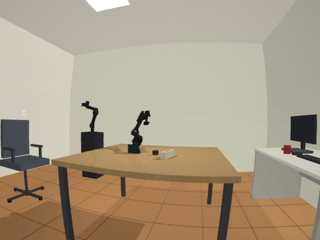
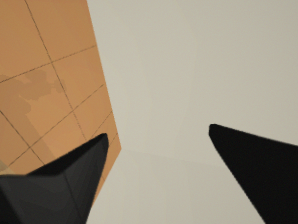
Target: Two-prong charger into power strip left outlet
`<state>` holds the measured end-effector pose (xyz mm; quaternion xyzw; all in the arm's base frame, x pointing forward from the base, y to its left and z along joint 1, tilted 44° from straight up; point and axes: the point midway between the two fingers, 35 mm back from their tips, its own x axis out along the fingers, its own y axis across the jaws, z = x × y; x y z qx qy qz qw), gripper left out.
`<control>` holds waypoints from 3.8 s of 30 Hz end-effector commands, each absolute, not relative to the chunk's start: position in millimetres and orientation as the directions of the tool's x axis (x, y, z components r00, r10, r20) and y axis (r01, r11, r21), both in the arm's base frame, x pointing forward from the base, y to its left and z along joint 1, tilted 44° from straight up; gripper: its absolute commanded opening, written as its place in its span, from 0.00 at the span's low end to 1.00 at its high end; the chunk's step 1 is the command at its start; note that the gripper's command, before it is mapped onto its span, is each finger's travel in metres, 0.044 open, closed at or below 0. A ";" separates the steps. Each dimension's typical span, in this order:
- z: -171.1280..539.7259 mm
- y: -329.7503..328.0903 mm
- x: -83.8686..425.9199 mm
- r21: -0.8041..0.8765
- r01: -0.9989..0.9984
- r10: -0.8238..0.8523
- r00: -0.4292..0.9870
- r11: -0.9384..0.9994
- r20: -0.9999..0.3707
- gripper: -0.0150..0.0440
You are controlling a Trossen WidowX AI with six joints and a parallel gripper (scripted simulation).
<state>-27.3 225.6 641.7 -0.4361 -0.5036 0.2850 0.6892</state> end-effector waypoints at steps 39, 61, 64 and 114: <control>660.7 -51.9 168.8 -0.430 0.176 0.211 0.673 0.886 0.709 1.00; 505.8 -183.0 299.4 -0.282 0.205 -0.117 0.947 0.937 0.298 1.00; 482.0 -188.2 308.7 -0.293 0.194 -0.130 0.965 0.936 0.226 1.00; 98.9 -148.5 297.5 -0.108 -0.585 0.272 0.522 0.804 -0.808 1.00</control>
